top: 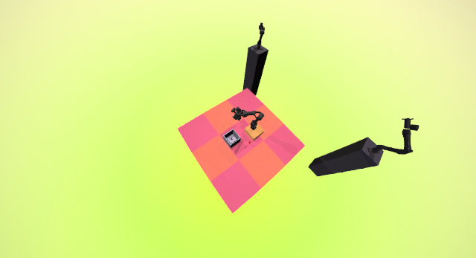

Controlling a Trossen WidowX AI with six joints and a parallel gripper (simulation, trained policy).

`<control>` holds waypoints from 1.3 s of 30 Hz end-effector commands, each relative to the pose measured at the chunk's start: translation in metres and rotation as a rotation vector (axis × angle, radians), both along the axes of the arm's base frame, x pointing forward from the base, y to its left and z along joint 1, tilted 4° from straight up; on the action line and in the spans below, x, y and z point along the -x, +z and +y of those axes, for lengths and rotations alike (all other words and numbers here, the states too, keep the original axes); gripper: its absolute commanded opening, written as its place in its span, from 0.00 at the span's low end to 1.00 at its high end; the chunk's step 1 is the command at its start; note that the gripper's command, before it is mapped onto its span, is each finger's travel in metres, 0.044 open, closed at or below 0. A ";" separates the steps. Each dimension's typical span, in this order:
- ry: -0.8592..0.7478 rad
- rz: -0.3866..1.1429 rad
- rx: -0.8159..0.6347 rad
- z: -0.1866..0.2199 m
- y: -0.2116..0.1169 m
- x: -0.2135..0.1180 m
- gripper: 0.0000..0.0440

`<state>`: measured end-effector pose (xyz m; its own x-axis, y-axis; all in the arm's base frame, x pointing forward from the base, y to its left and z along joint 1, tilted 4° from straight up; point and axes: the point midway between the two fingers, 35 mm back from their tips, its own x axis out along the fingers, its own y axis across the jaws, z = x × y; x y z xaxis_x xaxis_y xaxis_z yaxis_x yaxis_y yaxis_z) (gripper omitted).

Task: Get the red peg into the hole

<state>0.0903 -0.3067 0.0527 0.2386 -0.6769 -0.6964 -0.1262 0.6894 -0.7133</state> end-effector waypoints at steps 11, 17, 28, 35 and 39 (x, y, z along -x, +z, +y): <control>0.059 -0.109 0.035 -0.017 0.055 -0.062 1.00; 0.089 -0.224 0.051 -0.013 0.100 -0.106 1.00; 0.164 -0.481 -0.001 0.030 0.178 -0.183 1.00; 0.198 -0.666 -0.106 0.076 0.220 -0.221 1.00; 0.203 -0.766 -0.195 0.106 0.240 -0.237 1.00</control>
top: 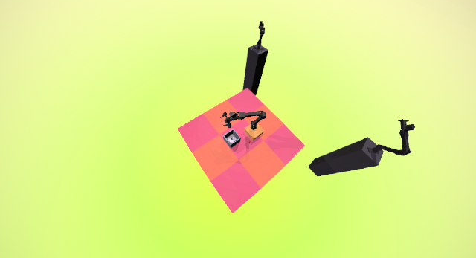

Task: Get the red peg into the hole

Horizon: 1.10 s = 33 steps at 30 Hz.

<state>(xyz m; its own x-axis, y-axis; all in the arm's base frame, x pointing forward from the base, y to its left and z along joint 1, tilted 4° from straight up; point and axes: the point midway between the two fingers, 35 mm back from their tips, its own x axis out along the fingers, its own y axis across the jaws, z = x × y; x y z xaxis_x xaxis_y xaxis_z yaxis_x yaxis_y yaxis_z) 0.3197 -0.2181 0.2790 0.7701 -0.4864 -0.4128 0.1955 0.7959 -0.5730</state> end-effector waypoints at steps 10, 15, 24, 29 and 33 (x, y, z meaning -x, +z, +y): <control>0.072 -0.210 -0.353 0.091 0.042 -0.025 1.00; 0.077 -0.231 -0.524 0.125 0.044 -0.025 1.00; 0.052 -0.181 -0.819 0.180 0.031 -0.016 1.00; 0.018 -0.115 -0.962 0.208 0.018 -0.007 1.00; -0.022 -0.046 -1.064 0.228 0.006 0.003 1.00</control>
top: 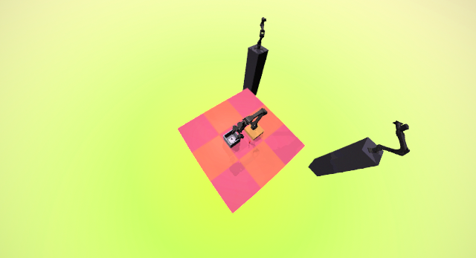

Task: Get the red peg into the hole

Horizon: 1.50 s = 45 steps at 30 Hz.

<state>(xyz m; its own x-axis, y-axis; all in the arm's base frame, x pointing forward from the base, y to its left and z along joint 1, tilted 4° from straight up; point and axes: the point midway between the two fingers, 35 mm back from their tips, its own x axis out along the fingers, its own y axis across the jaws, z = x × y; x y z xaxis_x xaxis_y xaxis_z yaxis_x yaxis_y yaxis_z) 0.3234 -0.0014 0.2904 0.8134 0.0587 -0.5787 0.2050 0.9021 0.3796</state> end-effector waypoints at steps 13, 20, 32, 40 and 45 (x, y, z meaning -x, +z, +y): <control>-0.050 0.361 -0.312 0.065 -0.055 0.048 1.00; -0.126 0.551 -0.399 0.085 -0.081 0.073 1.00; -0.324 0.832 -0.475 0.108 -0.116 0.111 1.00; -0.482 0.964 -0.476 0.117 -0.137 0.131 1.00; -0.574 1.020 -0.456 0.120 -0.150 0.140 1.00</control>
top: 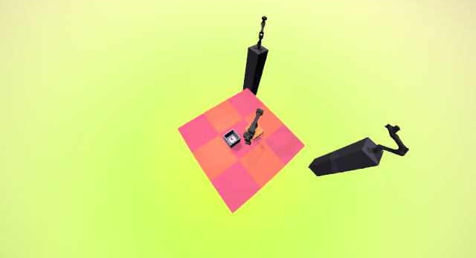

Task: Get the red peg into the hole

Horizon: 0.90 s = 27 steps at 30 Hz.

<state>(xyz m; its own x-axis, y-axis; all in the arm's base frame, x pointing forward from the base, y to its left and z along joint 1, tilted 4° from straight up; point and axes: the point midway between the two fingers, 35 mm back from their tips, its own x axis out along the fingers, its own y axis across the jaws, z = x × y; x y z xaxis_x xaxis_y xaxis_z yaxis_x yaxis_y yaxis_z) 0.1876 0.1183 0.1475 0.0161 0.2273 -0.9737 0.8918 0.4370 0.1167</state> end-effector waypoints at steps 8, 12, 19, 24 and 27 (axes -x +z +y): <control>-0.088 0.128 0.090 0.003 -0.029 0.016 1.00; -0.107 0.153 0.125 0.002 -0.044 0.018 1.00; -0.136 0.174 0.167 -0.002 -0.071 0.019 1.00; -0.154 0.176 0.187 -0.004 -0.087 0.019 0.99; -0.165 0.174 0.196 -0.006 -0.097 0.019 0.98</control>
